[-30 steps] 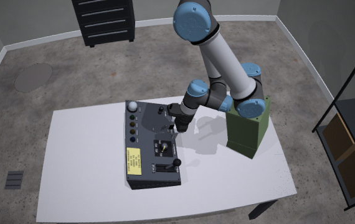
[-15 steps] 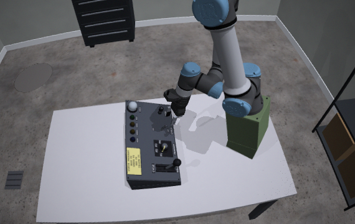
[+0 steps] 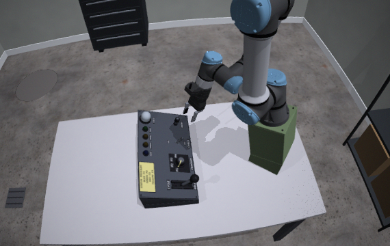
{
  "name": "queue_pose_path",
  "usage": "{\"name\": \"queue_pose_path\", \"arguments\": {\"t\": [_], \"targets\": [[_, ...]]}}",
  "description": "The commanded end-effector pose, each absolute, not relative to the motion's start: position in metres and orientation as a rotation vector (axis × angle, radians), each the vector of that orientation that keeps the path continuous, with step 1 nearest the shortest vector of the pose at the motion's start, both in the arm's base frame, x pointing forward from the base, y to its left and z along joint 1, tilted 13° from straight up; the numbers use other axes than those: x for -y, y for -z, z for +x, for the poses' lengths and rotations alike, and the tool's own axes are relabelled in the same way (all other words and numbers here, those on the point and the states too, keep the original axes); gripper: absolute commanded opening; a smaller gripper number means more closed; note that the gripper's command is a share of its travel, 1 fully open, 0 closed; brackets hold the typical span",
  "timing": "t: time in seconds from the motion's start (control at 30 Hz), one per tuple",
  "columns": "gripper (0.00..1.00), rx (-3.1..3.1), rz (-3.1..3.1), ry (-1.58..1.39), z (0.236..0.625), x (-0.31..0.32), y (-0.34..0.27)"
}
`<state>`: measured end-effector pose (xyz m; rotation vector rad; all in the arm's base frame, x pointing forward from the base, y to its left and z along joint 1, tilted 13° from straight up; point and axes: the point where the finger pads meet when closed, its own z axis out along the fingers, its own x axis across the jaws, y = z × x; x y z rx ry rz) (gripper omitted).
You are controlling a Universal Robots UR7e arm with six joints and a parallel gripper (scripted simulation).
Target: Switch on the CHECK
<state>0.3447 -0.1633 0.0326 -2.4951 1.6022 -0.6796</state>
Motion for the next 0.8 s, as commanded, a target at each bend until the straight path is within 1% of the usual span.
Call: {"name": "queue_pose_path", "arguments": {"t": [0.0,0.47,0.77], "targets": [[1.0,-1.488,-2.564,0.728,0.329,0.18,-0.046],[1.0,-1.327,-2.658,0.823,0.306,0.202,-0.064],[1.0,-1.282,-2.686,0.855,0.299,0.207,-0.069]]}}
